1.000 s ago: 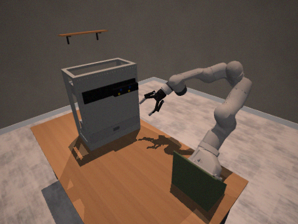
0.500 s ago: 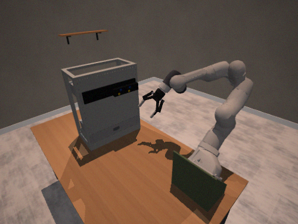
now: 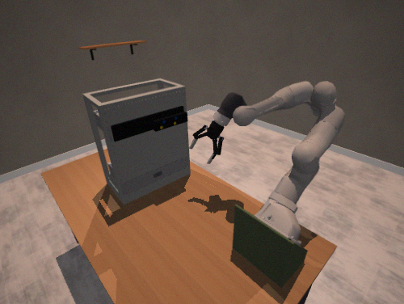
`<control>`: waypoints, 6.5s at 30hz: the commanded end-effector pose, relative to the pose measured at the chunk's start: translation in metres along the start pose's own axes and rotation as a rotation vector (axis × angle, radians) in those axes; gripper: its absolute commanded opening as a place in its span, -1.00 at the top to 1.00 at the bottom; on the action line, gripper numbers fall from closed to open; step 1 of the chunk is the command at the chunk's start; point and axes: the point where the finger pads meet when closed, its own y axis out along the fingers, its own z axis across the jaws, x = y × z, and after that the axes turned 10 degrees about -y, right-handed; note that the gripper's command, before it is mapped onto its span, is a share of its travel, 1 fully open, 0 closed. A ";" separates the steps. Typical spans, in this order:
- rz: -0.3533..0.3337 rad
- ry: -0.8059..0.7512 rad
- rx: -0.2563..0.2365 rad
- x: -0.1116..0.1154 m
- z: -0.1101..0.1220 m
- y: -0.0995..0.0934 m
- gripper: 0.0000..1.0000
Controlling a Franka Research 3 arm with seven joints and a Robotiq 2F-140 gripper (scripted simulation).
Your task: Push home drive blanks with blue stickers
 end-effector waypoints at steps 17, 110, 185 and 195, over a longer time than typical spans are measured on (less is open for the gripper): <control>0.315 0.073 0.013 -0.007 0.035 -0.001 -1.00; 0.764 -0.286 -1.168 0.115 -0.050 -0.105 -1.00; 0.763 -0.288 -1.173 0.118 -0.087 -0.091 -1.00; 0.763 -0.288 -1.173 0.120 -0.133 -0.073 -1.00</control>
